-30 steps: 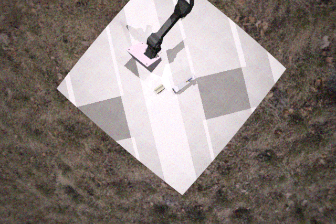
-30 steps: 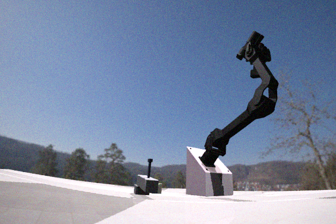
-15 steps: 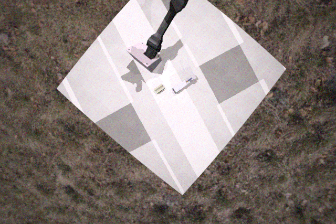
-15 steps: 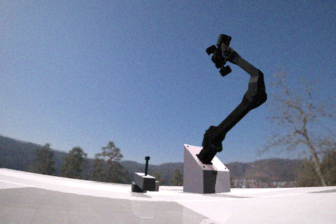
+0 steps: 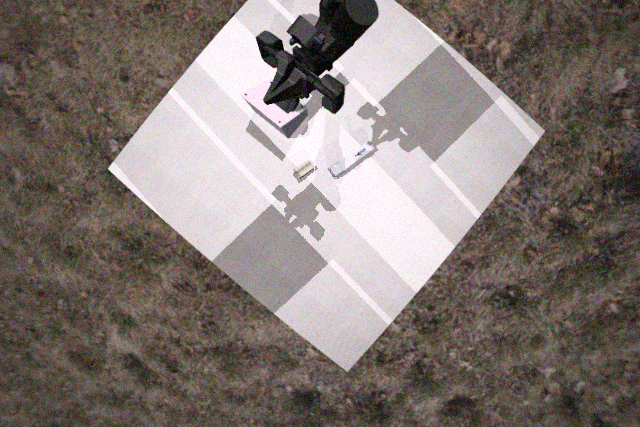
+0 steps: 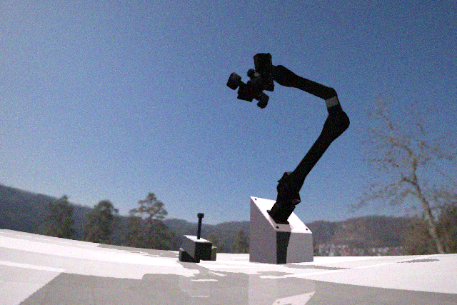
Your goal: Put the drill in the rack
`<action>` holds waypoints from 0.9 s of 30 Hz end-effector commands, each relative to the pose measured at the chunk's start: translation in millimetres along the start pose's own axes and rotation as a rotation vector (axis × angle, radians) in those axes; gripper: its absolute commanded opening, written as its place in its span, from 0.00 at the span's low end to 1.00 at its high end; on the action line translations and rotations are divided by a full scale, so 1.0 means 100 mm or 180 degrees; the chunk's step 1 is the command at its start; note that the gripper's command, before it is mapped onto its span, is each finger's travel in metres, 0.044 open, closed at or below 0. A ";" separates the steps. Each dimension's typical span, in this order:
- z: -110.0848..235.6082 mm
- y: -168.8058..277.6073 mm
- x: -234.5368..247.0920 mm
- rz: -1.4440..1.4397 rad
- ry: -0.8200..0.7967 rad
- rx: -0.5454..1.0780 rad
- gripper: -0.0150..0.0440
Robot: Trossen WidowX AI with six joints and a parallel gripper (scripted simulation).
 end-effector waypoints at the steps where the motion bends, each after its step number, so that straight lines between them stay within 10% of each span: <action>1: -0.06 0.63 0.35 0.0620 -0.0376 0.0656 0.25; 27: 1.58 4.18 0.51 0.3381 -0.2452 0.4924 0.25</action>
Point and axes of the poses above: the point midway between the two fingers, 35 mm back from their tips, its own z axis back along the fingers, its own x axis across the jaws, y = z × x, the point moved 2 cm from there along z, back along the fingers, and after that the axes turned 9 degrees about -z, right-handed, at the moved point
